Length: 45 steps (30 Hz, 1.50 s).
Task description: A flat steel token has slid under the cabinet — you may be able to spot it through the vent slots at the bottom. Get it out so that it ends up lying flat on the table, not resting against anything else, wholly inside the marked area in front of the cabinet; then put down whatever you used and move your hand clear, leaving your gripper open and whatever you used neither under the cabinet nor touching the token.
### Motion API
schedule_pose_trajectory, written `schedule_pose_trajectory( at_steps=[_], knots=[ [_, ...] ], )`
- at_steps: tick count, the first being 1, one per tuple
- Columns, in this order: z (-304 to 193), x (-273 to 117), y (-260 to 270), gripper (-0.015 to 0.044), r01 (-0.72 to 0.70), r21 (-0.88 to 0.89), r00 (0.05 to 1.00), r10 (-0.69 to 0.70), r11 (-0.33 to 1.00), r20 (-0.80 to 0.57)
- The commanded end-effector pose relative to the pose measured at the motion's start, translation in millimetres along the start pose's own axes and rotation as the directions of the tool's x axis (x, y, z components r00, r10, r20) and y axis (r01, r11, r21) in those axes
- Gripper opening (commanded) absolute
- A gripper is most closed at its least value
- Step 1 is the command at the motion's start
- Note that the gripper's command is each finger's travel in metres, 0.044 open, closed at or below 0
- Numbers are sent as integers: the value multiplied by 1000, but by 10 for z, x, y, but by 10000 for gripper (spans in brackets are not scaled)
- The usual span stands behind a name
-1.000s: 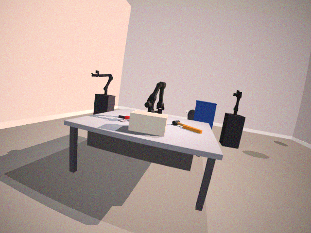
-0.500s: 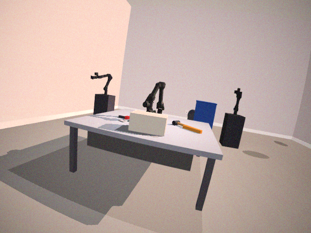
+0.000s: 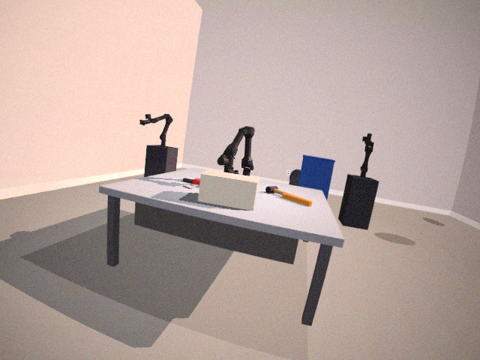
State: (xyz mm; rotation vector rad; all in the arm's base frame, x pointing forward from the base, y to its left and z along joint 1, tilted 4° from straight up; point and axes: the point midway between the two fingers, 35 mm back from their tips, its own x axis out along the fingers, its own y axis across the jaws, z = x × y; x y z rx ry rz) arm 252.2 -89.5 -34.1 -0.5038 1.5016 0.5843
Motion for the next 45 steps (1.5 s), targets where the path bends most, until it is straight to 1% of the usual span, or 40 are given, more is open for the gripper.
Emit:
schedule_pose_trajectory(
  at_steps=[1, 45],
  knots=[
    [-30, -8, -53, 0, 4, 2, 1000, -4, 1000, 1],
    [-394, -14, -450, 0, 7, 2, 1000, -7, 1000, -2]
  ],
)
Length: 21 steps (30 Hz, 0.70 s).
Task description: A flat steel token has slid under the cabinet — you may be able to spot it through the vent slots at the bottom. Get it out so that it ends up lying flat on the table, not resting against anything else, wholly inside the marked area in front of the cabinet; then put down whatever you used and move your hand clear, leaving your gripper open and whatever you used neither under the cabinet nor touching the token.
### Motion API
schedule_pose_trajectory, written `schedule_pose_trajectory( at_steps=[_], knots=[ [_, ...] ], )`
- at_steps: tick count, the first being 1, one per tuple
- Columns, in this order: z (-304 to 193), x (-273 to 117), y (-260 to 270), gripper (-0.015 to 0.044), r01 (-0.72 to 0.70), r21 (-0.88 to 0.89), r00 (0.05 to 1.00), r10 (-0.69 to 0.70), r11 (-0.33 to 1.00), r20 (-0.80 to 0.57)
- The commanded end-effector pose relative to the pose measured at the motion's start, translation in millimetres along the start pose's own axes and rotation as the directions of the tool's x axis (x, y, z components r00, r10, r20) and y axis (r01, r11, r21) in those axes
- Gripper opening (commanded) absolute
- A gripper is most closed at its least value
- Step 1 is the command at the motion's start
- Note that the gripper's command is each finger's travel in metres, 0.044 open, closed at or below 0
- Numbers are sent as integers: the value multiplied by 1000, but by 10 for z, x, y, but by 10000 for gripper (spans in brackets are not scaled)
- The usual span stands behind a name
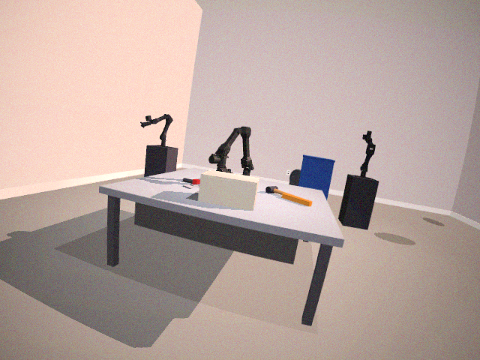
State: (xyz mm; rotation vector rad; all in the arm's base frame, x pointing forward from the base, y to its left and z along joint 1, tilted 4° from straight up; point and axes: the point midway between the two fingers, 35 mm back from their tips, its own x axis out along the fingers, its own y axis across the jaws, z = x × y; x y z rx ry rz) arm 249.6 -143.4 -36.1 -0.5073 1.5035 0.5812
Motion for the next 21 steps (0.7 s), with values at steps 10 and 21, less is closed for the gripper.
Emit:
schedule_pose_trajectory(
  at_steps=[10, 21],
  knots=[
    [-118, -9, -154, 0, 4, 2, 1000, -4, 1000, 1],
    [-221, -11, -276, 0, 5, 2, 1000, -5, 1000, 0]
  ],
)
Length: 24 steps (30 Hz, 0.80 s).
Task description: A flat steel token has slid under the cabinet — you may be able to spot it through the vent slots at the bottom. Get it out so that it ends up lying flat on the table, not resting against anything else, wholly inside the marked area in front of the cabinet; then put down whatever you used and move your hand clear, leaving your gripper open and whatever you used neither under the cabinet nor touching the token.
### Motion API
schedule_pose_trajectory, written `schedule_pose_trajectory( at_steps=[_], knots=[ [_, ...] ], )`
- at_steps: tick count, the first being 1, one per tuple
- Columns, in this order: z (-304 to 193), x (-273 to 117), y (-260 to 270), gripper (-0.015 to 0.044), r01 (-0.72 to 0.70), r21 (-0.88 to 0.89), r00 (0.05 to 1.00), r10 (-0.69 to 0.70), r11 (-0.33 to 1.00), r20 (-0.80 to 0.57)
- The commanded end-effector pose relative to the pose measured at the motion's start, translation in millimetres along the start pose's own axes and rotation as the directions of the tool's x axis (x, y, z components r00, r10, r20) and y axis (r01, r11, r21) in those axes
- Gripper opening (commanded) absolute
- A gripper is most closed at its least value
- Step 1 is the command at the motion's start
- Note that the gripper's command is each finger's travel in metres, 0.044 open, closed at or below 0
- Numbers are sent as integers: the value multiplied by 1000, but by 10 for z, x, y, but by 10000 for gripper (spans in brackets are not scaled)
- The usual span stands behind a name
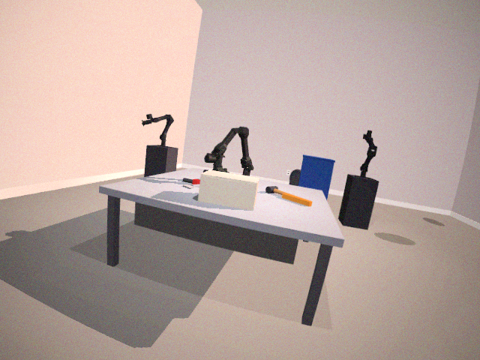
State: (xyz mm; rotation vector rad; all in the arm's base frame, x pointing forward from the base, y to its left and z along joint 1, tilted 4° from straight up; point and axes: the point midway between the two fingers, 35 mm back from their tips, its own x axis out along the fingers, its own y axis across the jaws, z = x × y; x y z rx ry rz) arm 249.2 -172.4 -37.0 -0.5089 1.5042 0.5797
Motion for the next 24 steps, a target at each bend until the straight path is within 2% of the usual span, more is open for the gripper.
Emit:
schedule_pose_trajectory(
  at_steps=[1, 24],
  knots=[
    [-42, -9, -67, 0, 4, 2, 1000, -4, 1000, 1],
    [-155, -10, -196, 0, 5, 60, 1000, -5, 998, 0]
  ],
)
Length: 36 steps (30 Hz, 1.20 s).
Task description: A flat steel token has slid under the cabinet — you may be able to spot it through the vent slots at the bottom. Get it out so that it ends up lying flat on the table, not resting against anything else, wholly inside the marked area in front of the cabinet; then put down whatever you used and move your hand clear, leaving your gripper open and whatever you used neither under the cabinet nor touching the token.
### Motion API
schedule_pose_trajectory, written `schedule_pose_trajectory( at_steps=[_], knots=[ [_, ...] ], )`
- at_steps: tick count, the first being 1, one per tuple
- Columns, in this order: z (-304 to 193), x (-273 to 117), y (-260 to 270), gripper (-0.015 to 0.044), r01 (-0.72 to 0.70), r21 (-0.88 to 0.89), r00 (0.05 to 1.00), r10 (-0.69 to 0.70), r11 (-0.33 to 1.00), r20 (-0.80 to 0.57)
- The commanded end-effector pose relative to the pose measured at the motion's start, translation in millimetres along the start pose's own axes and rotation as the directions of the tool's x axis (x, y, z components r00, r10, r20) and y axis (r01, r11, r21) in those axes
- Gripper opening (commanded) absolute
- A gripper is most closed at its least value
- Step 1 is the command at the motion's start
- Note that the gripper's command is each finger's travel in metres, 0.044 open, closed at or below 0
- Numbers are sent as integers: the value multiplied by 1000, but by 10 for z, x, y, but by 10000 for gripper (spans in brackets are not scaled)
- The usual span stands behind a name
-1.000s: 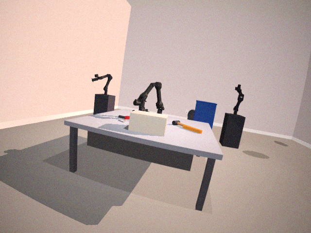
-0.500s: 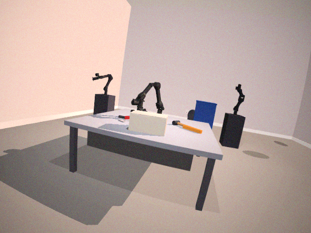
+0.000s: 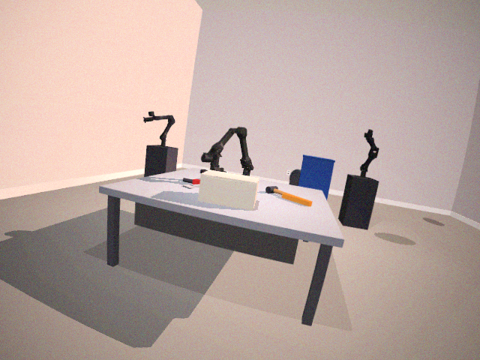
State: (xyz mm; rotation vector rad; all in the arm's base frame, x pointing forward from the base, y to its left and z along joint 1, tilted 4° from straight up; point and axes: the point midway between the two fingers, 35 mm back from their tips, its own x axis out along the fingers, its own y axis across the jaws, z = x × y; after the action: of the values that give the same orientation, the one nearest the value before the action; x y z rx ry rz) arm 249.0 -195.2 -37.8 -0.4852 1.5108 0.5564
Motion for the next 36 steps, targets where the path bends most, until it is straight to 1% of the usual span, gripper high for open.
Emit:
schedule_pose_trajectory(
  at_steps=[1, 23, 30, 31, 35, 36],
  knots=[
    [-7, -9, -23, 0, 5, 37, 1000, -5, 999, 0],
    [-8, -9, -24, 0, 5, 199, 1000, -5, 980, 0],
    [-10, -5, -15, 184, 3, 178, 1000, -3, 984, -1],
    [-10, -5, -15, 200, 3, 178, 1000, -3, 984, -1],
    [-10, -7, -14, 200, 3, 182, 1000, -2, 983, -1],
    [-10, -6, -13, 226, 4, 182, 1000, -4, 983, -1]
  ],
)
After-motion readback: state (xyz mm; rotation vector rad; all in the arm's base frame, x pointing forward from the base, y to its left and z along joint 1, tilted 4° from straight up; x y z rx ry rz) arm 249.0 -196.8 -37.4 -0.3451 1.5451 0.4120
